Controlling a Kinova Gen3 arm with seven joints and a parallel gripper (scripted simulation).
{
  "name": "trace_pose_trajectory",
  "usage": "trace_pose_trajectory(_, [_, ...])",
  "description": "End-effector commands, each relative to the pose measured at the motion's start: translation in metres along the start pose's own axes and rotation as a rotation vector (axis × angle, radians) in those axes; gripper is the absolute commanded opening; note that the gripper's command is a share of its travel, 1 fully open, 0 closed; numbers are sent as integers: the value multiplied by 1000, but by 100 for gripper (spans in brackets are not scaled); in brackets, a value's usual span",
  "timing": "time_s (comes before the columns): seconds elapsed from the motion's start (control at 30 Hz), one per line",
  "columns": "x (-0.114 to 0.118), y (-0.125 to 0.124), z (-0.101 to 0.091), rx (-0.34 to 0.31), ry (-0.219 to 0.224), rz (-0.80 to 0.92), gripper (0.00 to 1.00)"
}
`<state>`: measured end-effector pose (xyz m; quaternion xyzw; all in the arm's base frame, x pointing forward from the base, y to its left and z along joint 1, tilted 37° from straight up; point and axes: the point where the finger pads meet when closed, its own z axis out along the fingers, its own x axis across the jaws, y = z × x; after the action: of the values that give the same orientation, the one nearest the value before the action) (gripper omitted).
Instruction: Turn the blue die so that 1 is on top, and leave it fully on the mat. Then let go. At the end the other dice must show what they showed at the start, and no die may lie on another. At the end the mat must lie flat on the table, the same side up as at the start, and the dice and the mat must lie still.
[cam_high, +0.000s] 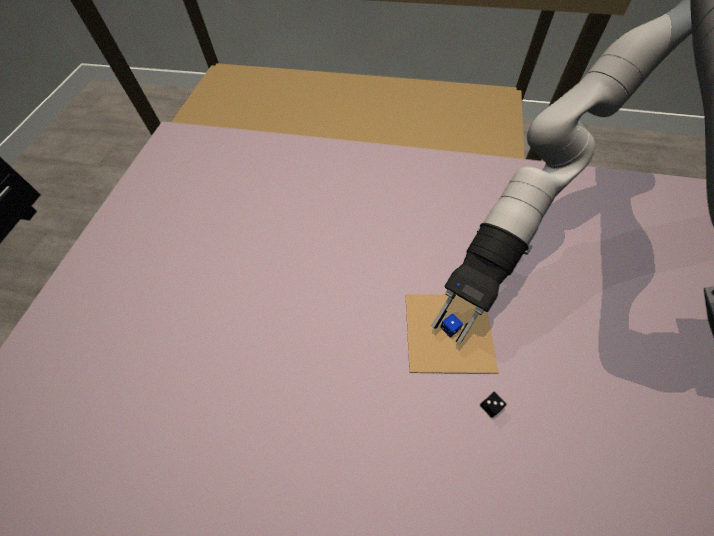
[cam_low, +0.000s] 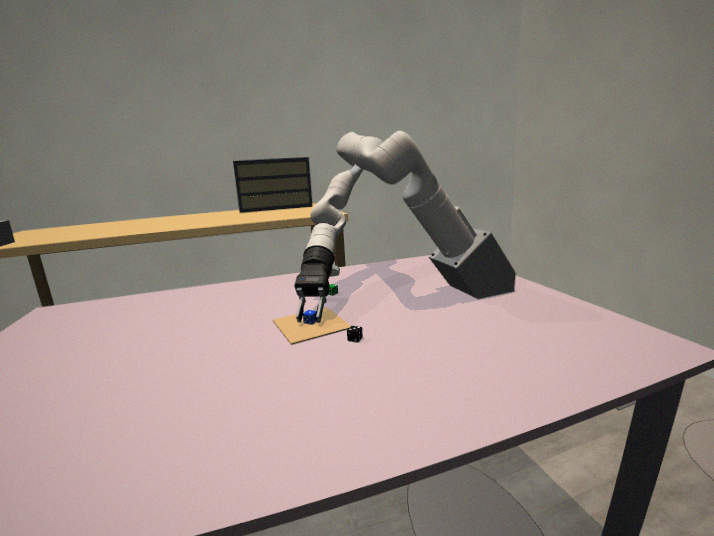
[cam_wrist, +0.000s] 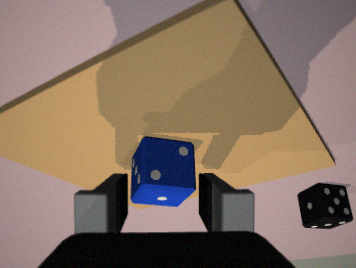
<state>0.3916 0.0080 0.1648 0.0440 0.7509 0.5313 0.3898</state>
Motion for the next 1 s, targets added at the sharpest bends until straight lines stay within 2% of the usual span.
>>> trace_pose_trajectory(0.0, [0, 0, 0, 0, 0, -1, 79])
trace_pose_trajectory(0.27, [0, 0, -1, 0, 0, -1, 79])
trace_pose_trajectory(0.5, [0, 0, -11, 0, 0, -1, 79])
trace_pose_trajectory(0.8, [0, 0, -43, 0, 0, -1, 79])
trace_pose_trajectory(0.97, [0, 0, -50, 0, 0, -1, 79])
